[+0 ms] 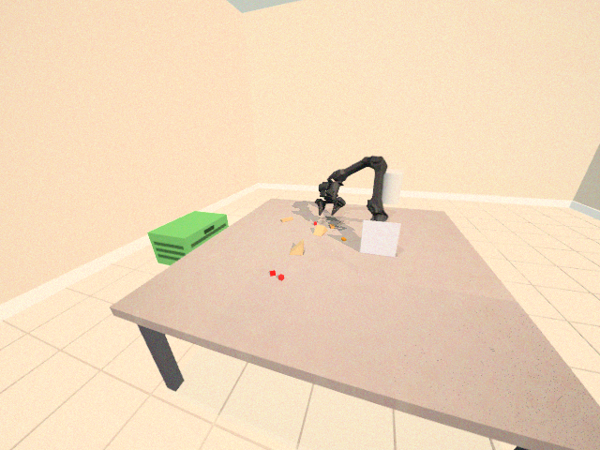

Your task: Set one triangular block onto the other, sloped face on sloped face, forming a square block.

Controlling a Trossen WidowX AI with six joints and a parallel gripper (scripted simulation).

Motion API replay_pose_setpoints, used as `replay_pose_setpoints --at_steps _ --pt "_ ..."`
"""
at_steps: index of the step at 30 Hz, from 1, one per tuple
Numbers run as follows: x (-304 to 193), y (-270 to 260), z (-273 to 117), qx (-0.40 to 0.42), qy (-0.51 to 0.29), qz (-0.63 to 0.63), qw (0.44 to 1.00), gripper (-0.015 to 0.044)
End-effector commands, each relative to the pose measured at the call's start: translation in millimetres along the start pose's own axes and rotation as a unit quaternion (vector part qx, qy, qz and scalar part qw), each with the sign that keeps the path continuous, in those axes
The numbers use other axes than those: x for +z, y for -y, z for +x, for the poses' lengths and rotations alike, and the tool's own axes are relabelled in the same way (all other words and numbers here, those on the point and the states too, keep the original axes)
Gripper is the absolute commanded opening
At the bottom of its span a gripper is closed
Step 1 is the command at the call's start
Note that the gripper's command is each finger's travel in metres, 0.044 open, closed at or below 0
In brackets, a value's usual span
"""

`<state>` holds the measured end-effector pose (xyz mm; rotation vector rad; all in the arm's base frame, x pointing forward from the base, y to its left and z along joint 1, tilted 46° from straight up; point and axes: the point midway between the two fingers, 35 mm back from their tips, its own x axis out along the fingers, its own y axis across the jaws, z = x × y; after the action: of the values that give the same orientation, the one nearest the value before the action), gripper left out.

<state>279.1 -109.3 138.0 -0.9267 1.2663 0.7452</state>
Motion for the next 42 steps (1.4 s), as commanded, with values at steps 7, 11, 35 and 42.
replay_pose_setpoints --at_steps 7,11,35,42 --pt "-9.5 2.0 -8.4 -0.005 0.004 -0.181 0.983 0.044" --pt "-9.5 2.0 -8.4 -0.005 0.004 -0.181 0.983 0.044" --pt "-7.8 4.6 92.2 -0.004 0.005 -0.181 0.983 0.044" --pt "-7.8 4.6 92.2 -0.004 0.005 -0.181 0.983 0.044"
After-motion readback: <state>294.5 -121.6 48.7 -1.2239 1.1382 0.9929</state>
